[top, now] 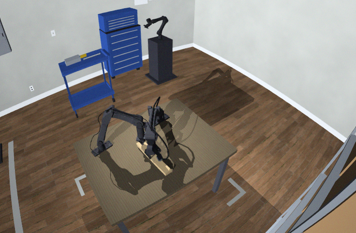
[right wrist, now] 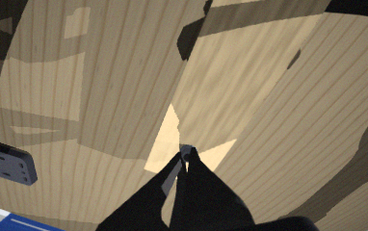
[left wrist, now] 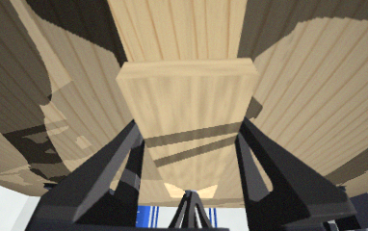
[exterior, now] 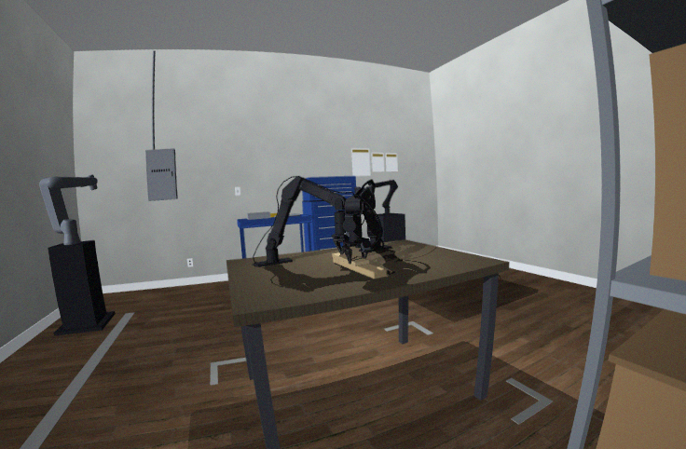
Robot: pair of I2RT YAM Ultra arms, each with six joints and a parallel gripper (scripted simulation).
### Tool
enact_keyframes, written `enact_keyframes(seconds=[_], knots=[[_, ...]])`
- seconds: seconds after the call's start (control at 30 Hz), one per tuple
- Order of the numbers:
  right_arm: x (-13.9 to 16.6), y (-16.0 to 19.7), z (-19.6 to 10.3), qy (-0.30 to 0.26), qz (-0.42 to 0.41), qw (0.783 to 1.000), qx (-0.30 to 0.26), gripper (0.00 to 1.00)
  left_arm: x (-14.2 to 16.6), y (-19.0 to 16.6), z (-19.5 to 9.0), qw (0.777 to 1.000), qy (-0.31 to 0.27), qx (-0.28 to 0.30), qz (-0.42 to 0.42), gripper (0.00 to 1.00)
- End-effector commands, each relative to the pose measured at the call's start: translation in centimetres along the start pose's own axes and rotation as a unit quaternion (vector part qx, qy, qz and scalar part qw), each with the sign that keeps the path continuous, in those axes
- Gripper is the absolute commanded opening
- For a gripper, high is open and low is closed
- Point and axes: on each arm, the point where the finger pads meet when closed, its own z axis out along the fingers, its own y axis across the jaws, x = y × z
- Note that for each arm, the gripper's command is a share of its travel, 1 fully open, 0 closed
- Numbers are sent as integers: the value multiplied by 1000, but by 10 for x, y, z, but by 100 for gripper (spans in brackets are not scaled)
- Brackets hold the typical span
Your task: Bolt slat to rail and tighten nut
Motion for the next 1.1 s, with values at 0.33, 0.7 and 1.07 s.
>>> enact_keyframes(seconds=[0.33,0.7,1.07], knots=[[-2,0,-4,-7,266,964,-4,11,-1,-1,-6,1000,-5,5,0,72],[-2,0,-3,-6,468,884,-5,11,-1,-1,-6,1000,-5,5,0,72],[-2,0,-3,-5,617,787,-7,11,-1,-1,-6,1000,-5,5,0,72]])
